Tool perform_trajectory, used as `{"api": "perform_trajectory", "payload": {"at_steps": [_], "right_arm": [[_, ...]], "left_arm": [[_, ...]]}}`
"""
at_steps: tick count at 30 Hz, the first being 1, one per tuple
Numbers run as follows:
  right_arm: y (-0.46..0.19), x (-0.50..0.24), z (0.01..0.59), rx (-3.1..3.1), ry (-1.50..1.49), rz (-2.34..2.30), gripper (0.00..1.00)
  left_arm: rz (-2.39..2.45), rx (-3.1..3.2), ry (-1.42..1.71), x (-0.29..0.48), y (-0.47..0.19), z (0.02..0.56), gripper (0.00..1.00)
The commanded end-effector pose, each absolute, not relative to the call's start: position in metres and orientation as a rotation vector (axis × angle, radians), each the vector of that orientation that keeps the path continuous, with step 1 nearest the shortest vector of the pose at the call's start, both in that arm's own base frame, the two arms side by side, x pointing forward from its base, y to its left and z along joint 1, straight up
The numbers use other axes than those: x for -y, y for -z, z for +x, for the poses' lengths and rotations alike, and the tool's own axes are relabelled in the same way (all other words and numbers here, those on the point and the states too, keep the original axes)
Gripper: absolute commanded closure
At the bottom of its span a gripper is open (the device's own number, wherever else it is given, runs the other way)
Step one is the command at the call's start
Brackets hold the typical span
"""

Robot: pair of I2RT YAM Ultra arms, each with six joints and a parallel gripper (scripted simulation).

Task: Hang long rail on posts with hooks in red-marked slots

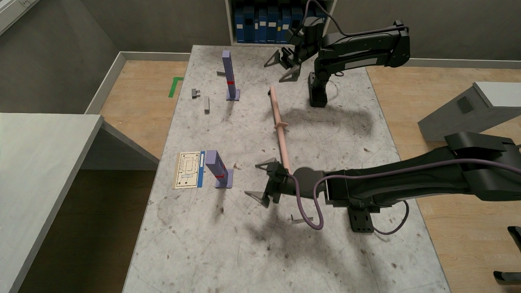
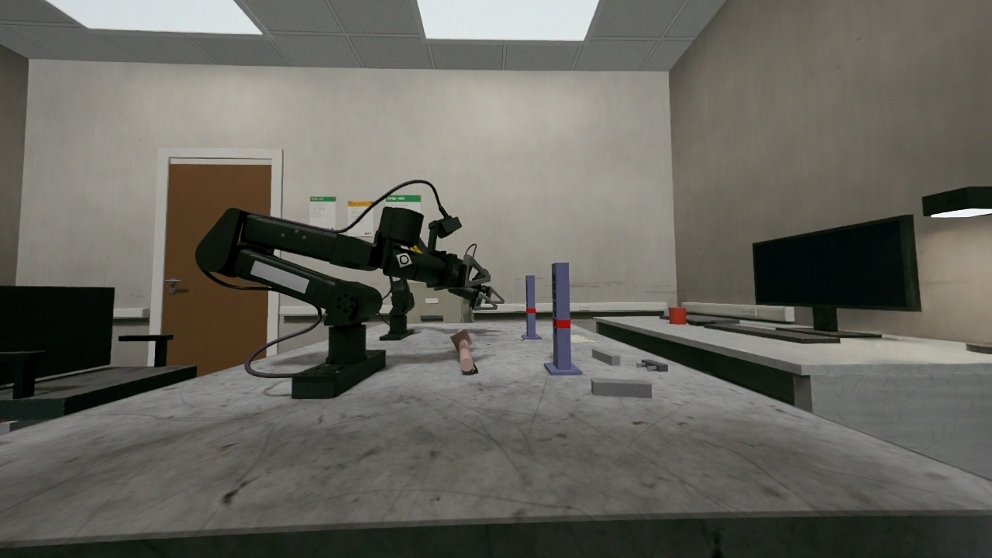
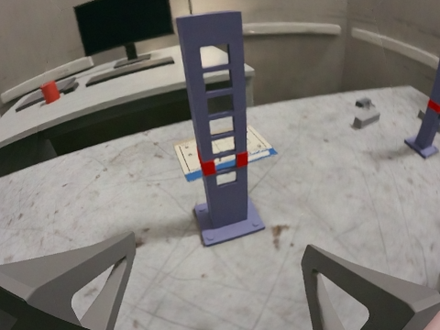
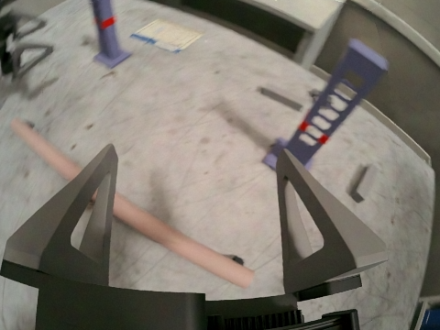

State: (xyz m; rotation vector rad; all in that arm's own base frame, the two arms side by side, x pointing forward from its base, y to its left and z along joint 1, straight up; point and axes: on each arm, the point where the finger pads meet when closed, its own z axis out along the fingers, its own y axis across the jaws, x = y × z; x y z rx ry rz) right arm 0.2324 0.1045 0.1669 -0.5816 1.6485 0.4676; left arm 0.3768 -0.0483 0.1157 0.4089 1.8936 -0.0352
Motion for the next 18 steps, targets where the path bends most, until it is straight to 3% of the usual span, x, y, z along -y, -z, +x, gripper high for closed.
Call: {"api": "perform_trajectory", "payload": {"at_steps": [1,18], "right_arm": [[-0.183,-0.096,0.261,-1.583,-0.379,-0.432,0.00],[-0.268,-0.062,0.287,-1.320,-0.241,-0.111,0.00]], "left_arm": [[0.205,-1.724,-0.062,0.043,-0.147,0.391,0.00],[0.053,-1.657,-0.067,0.072,-0.135,0.381,0.00]]}}
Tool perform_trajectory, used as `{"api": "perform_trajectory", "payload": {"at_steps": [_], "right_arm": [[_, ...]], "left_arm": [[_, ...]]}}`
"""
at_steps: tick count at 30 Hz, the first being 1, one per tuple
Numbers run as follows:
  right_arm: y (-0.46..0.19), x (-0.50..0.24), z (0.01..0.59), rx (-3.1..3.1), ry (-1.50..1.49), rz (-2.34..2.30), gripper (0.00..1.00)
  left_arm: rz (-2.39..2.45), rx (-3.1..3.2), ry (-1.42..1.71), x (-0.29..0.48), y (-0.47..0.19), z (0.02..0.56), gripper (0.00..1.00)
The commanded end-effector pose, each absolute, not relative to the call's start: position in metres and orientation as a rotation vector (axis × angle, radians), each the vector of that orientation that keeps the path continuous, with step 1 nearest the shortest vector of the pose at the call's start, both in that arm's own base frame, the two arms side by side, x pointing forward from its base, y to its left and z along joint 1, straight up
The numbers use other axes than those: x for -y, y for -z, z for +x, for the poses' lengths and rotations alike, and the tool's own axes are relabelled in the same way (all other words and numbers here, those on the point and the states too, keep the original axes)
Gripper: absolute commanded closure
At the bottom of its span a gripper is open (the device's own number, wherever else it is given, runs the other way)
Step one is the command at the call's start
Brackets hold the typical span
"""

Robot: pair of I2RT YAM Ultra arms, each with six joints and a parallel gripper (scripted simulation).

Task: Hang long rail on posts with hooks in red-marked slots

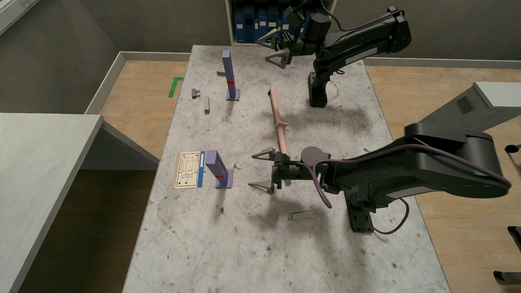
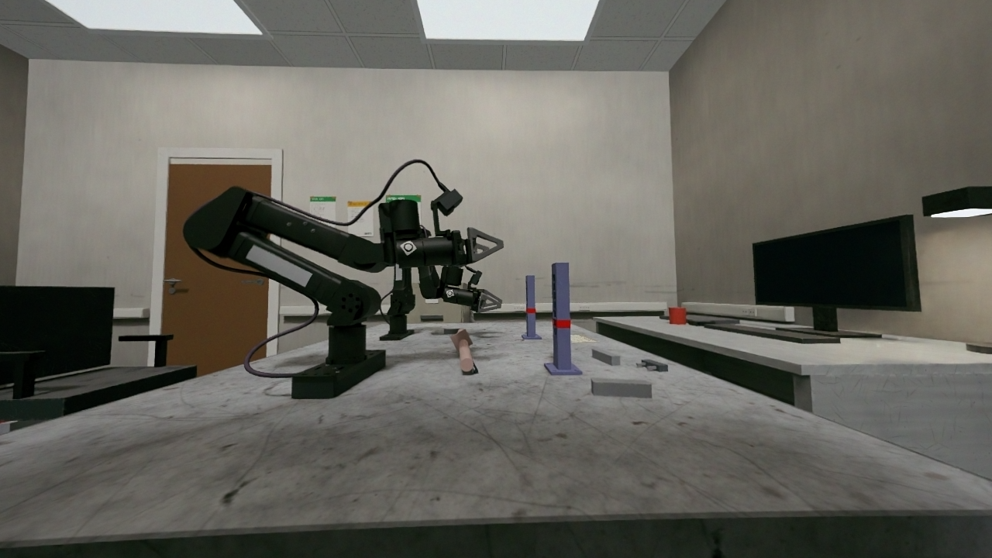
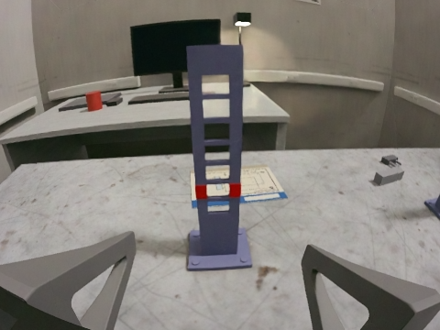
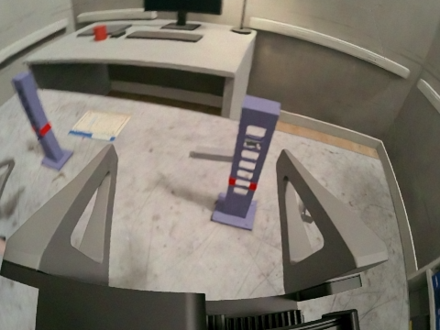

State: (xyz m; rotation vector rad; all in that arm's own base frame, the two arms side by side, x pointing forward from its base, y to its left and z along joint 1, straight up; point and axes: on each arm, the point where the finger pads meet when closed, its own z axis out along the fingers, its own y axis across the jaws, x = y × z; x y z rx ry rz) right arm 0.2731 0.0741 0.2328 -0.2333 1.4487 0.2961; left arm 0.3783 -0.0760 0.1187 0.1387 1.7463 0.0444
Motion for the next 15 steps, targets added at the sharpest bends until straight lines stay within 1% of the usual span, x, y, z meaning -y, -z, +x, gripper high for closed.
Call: {"api": "perform_trajectory", "payload": {"at_steps": [1,4,5,8,15], "right_arm": [[-0.269,-0.061,0.289,-1.320,-0.237,-0.096,0.00],[-0.269,-0.060,0.292,-1.321,-0.233,-0.082,0.00],[-0.258,-0.060,0.300,-1.360,-0.226,-0.070,0.00],[-0.254,-0.059,0.310,-1.380,-0.215,-0.030,0.00],[-0.206,-0.060,0.343,-1.538,-0.162,0.023,0.00]], "left_arm": [[0.055,-1.661,-0.067,0.074,-0.133,0.380,0.00],[0.057,-1.664,-0.066,0.075,-0.131,0.380,0.00],[0.061,-1.668,-0.066,0.076,-0.129,0.379,0.00],[0.067,-1.675,-0.064,0.079,-0.126,0.378,0.00],[0.072,-1.680,-0.062,0.082,-0.123,0.377,0.00]]}}
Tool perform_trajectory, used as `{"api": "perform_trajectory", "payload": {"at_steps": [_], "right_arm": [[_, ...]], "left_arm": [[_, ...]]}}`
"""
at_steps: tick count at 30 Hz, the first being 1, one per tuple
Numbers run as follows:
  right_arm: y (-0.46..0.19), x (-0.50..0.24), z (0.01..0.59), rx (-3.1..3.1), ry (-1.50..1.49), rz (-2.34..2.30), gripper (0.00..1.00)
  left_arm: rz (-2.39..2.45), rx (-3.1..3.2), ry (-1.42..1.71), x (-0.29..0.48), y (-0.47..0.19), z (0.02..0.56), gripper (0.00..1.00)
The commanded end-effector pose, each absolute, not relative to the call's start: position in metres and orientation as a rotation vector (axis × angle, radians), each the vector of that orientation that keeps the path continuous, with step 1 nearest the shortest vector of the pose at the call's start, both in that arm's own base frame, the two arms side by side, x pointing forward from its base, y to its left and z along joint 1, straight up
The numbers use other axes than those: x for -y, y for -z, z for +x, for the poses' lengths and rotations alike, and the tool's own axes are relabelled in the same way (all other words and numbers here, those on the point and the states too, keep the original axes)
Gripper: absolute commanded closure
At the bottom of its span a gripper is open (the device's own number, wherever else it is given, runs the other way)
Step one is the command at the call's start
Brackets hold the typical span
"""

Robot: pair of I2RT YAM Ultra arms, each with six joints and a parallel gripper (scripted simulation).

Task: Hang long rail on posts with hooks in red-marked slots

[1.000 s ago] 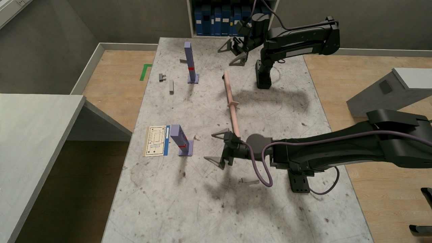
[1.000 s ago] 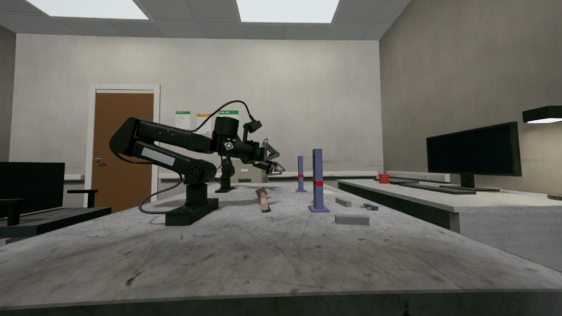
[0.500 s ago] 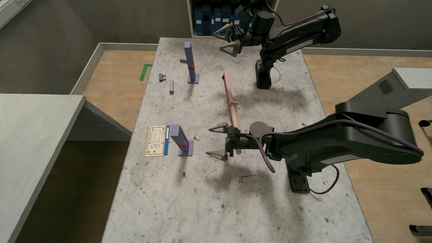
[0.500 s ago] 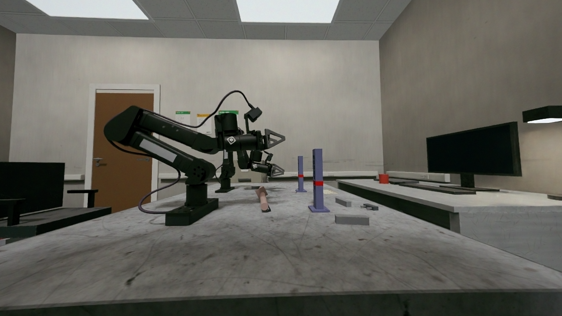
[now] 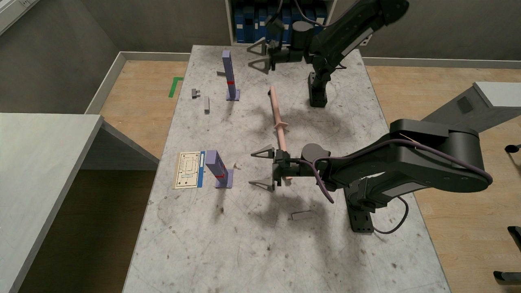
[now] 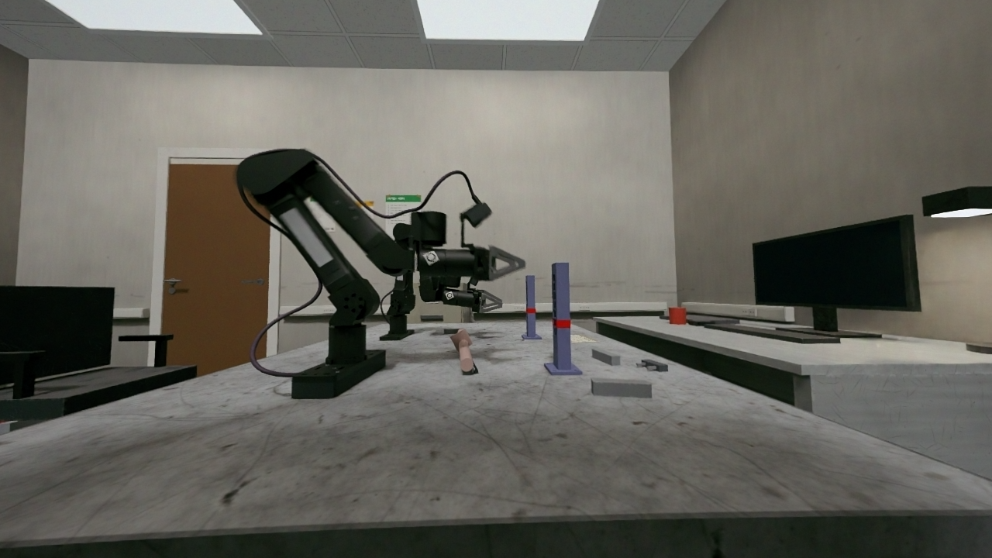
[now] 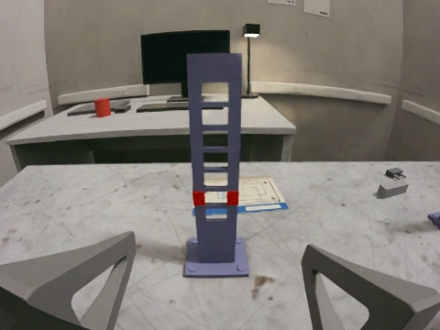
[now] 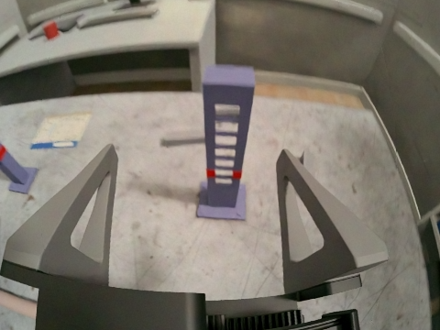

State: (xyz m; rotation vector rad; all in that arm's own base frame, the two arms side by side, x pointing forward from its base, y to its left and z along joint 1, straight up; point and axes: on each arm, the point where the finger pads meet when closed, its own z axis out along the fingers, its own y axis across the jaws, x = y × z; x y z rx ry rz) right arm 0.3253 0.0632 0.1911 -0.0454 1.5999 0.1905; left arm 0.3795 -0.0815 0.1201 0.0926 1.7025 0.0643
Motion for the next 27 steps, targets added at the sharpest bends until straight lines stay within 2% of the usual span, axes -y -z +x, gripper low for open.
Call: {"api": "perform_trajectory", "payload": {"at_steps": [1,27], "right_arm": [[-0.1997,-0.0608,0.3455,-1.558,-0.158,0.023,0.00],[-0.1915,-0.0606,0.3444,-1.583,-0.151,0.009,0.00]], "left_arm": [[0.072,-1.680,-0.062,0.0816,-0.1229,0.3770,0.00],[0.075,-1.674,-0.061,0.0817,-0.1270,0.3798,0.00]]}}
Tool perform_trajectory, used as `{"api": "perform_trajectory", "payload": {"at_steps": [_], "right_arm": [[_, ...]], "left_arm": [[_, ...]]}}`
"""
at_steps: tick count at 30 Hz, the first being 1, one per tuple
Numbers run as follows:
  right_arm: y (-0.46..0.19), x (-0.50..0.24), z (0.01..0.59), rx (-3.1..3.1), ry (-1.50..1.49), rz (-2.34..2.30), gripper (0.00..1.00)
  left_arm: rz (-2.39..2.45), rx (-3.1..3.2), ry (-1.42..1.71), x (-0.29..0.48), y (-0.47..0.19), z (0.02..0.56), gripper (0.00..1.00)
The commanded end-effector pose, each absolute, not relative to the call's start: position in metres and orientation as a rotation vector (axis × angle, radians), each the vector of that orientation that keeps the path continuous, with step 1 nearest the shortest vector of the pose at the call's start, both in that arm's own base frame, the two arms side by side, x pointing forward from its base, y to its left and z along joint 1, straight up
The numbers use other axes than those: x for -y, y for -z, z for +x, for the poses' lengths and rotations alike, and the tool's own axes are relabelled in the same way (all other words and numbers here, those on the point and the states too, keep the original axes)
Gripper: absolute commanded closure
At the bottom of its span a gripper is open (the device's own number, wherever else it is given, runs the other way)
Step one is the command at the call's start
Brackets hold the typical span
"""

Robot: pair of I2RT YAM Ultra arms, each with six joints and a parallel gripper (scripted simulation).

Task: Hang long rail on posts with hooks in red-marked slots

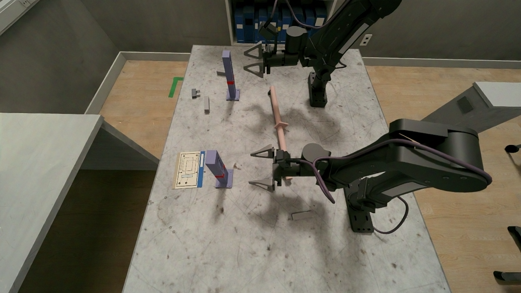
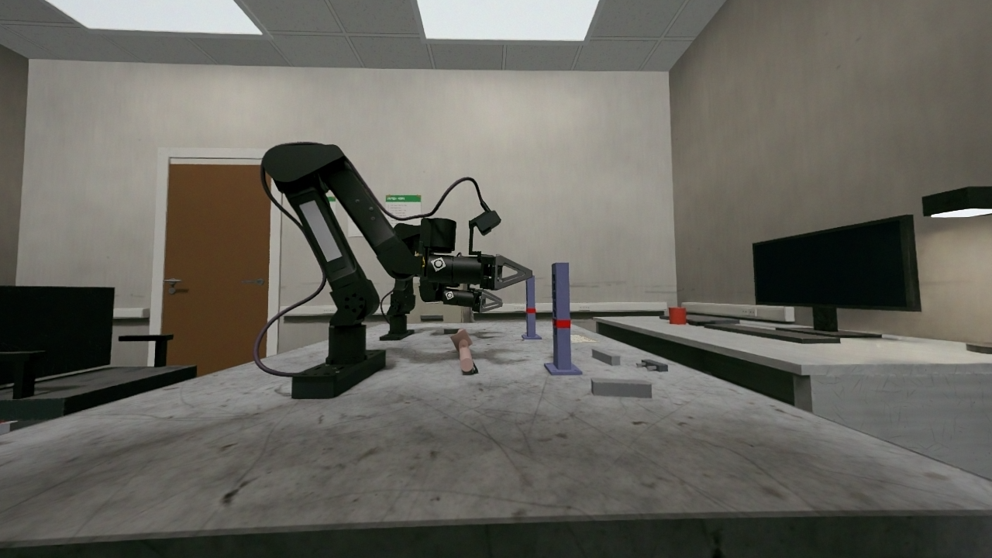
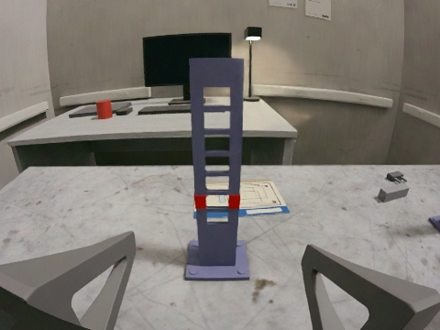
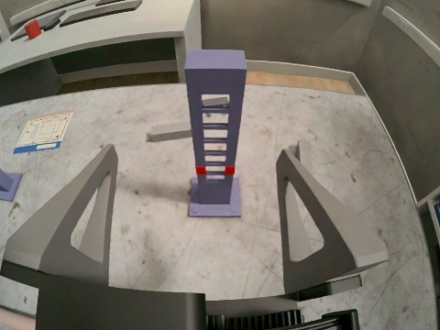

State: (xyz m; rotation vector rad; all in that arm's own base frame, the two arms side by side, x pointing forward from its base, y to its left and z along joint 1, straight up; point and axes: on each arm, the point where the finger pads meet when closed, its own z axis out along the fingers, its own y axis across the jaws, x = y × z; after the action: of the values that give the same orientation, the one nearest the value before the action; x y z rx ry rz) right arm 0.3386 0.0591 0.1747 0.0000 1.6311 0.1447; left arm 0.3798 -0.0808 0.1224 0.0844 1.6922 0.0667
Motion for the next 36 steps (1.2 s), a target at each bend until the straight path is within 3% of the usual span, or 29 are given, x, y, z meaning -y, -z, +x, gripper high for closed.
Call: {"api": "perform_trajectory", "payload": {"at_steps": [1,4,5,36], "right_arm": [[-0.194,-0.061,0.346,-1.582,-0.141,-0.003,0.11],[-0.172,-0.067,0.347,-1.671,-0.101,-0.081,0.45],[-0.165,-0.071,0.347,-1.701,-0.083,-0.122,0.52],[-0.040,-0.110,0.317,-2.253,0.187,-1.348,0.52]], "left_arm": [[0.075,-1.670,-0.071,0.081,-0.128,0.380,0.11],[0.160,-1.745,-0.087,0.090,-0.109,0.381,0.45],[0.187,-1.768,-0.097,0.092,-0.104,0.383,0.52],[1.033,-2.155,-0.207,0.158,-0.039,0.401,0.52]]}}
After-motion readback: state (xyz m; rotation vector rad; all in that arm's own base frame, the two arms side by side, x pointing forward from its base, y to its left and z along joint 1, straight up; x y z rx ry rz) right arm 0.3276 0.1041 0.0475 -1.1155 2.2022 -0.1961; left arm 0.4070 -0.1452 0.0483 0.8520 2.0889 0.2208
